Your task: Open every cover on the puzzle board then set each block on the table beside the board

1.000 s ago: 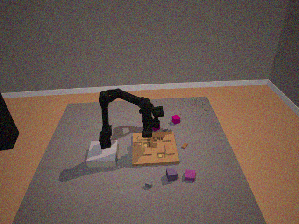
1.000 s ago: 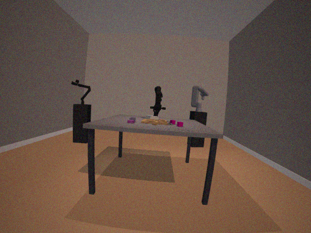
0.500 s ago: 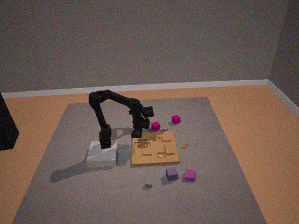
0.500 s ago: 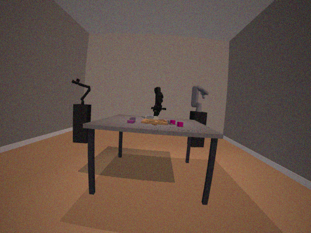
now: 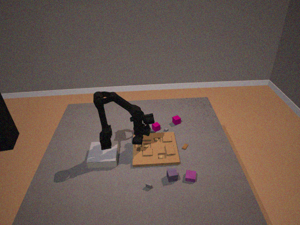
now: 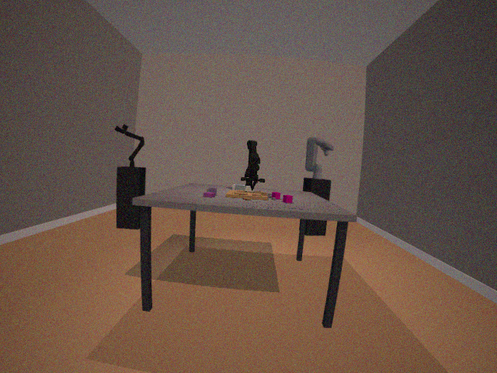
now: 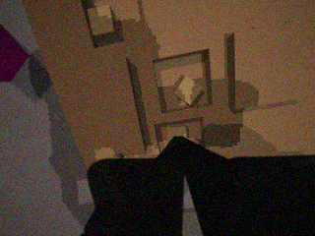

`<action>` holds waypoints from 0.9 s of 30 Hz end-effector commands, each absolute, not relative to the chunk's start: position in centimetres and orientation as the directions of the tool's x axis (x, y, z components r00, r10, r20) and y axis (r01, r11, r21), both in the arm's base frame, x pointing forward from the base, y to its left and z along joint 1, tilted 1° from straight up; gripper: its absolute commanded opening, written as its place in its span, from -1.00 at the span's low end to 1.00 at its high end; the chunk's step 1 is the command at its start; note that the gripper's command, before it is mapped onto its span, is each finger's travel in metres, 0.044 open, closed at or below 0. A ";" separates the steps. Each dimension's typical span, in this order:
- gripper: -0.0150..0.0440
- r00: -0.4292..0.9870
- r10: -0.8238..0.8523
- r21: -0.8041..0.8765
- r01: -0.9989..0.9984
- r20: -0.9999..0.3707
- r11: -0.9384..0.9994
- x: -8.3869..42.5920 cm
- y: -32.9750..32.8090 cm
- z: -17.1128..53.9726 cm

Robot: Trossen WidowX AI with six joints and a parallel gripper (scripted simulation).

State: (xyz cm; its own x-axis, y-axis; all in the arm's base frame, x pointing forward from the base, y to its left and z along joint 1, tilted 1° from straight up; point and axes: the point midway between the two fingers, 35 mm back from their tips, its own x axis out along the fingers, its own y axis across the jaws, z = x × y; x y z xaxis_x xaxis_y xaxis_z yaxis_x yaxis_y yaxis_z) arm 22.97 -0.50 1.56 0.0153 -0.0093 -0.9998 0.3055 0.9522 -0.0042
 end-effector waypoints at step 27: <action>-0.49 0.011 -0.006 -0.003 0.302 -1.000 0.953 22.7 -0.5 0.1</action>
